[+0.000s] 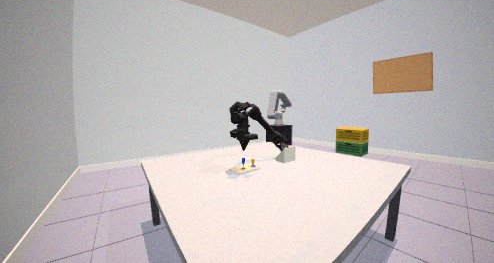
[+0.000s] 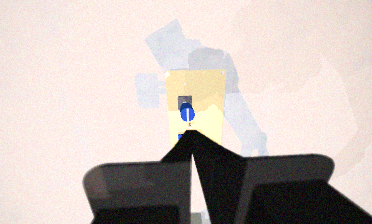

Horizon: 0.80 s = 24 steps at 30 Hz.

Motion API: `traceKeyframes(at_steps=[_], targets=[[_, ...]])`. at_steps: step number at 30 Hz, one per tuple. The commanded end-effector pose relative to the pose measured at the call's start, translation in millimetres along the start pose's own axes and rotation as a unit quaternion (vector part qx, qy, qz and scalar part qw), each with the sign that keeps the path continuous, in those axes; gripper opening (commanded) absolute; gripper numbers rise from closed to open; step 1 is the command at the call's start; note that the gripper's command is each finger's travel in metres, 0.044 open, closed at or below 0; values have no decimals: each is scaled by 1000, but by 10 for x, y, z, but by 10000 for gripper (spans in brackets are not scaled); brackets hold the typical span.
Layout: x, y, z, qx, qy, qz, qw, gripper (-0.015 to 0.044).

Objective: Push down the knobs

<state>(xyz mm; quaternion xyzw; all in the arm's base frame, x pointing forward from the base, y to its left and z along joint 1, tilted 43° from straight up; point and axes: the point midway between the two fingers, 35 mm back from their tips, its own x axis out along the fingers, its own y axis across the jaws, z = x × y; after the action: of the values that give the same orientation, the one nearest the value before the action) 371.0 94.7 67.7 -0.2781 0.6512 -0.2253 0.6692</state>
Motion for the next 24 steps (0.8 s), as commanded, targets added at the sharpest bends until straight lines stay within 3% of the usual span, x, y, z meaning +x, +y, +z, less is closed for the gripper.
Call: traceKeyframes(at_steps=[1, 24], targets=[[34, -7, 40, 1, 2, -2, 1000, 0], [377, -12, 38, 1, 2, -3, 1000, 0]])
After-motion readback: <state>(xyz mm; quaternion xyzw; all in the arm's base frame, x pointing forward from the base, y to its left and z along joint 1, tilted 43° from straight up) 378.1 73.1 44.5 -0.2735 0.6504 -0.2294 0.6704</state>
